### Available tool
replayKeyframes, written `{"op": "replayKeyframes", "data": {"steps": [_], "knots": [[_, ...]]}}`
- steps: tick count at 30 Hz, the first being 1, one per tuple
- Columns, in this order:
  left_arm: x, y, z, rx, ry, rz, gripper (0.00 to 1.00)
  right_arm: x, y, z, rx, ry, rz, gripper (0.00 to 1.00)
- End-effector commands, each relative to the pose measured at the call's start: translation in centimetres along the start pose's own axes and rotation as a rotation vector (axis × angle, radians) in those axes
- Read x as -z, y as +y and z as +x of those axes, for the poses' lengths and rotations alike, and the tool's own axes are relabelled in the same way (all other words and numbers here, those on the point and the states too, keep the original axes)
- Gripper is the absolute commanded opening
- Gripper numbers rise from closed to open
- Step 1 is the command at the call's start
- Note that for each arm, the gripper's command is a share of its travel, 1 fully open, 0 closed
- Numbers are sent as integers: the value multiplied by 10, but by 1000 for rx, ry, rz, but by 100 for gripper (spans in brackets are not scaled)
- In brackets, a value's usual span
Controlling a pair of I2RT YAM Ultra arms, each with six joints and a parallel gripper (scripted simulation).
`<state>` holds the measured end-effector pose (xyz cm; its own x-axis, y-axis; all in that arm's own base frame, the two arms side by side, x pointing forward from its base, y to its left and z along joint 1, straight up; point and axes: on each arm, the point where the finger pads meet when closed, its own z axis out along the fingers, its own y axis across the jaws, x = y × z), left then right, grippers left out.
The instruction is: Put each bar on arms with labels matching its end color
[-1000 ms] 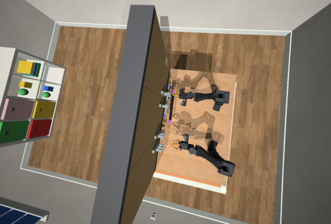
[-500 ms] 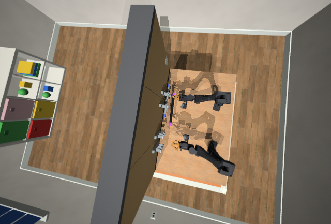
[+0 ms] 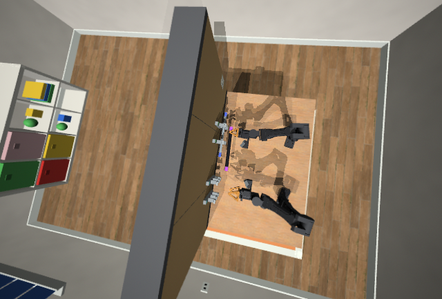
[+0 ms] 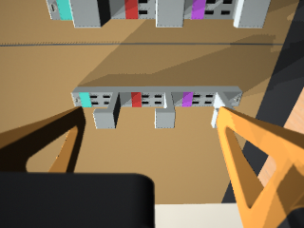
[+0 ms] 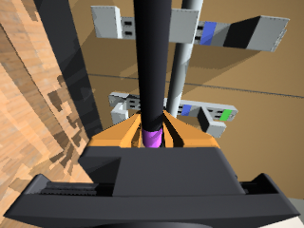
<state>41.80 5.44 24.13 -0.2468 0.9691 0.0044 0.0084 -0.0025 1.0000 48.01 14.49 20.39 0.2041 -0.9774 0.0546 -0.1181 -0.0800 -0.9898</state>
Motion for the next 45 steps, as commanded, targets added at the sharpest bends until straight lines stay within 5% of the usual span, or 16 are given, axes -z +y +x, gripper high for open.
{"op": "replayKeyframes", "data": {"steps": [1, 45], "knots": [[-1, 0, 5, 5, 14, -7, 100, 3, -59, -6, -55, 9, 132, 0], [-1, 0, 5, 5, 14, -7, 100, 7, -94, -76, -55, 9, 132, 0]]}}
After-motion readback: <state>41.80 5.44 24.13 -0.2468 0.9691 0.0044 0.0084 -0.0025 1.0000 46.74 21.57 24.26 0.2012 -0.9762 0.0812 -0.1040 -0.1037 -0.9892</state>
